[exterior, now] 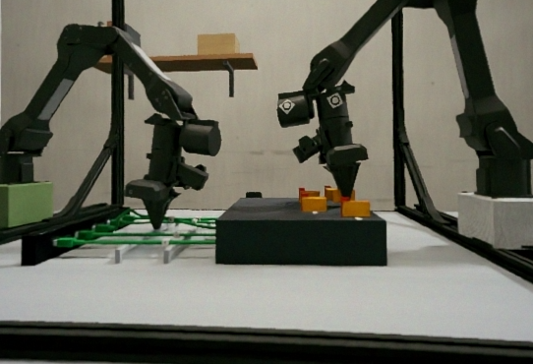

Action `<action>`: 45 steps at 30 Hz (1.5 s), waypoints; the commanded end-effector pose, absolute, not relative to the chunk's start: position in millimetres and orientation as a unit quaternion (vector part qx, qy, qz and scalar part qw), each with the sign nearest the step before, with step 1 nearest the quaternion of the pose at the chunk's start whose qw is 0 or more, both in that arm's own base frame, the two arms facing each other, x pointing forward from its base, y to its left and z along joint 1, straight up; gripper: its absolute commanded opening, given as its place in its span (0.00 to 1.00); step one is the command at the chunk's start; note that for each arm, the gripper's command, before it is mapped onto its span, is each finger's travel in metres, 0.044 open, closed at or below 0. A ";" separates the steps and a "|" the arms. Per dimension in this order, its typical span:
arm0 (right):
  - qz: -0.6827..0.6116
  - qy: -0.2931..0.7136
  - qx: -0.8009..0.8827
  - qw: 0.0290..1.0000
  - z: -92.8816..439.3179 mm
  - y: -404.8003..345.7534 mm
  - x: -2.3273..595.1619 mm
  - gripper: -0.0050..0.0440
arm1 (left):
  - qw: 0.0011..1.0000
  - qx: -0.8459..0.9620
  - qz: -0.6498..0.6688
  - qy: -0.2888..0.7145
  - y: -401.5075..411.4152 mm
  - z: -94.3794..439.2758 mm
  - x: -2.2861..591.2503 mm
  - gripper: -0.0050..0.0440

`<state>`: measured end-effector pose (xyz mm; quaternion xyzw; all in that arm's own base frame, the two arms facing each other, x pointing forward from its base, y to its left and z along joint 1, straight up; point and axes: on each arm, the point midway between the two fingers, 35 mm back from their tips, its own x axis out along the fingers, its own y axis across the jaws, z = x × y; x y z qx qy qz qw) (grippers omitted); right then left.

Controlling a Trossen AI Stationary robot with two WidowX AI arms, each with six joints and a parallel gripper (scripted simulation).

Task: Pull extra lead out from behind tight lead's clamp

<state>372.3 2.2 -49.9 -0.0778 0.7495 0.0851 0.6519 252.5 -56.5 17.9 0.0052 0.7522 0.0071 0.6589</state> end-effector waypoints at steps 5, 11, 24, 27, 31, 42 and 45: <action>0.084 0.741 -0.079 0.661 -41.8 2.2 377.4 0.00 | 0.671 0.003 0.005 0.741 -57.6 21.8 257.5 0.00; 0.084 0.741 -0.079 0.662 -41.5 2.3 377.7 0.00 | 0.670 0.003 0.005 0.743 -57.6 18.1 257.4 0.00; 0.084 0.741 -0.079 0.662 -41.5 2.3 377.7 0.00 | 0.670 0.003 0.005 0.743 -57.6 9.5 257.4 0.00; 0.084 0.740 -0.079 0.662 -41.4 2.3 377.8 0.53 | 0.669 0.004 0.004 0.744 -57.3 15.0 256.2 0.53; 0.084 0.740 -0.079 0.662 -41.4 2.3 377.8 0.53 | 0.669 0.004 0.004 0.744 -57.3 15.0 256.2 0.53; 0.084 0.740 -0.079 0.662 -41.4 2.3 377.8 0.53 | 0.669 0.004 0.004 0.744 -57.3 15.0 256.2 0.53; 0.090 0.740 -0.080 0.662 -22.7 7.4 377.4 0.53 | 0.669 0.003 0.004 0.743 -57.4 27.3 256.6 0.53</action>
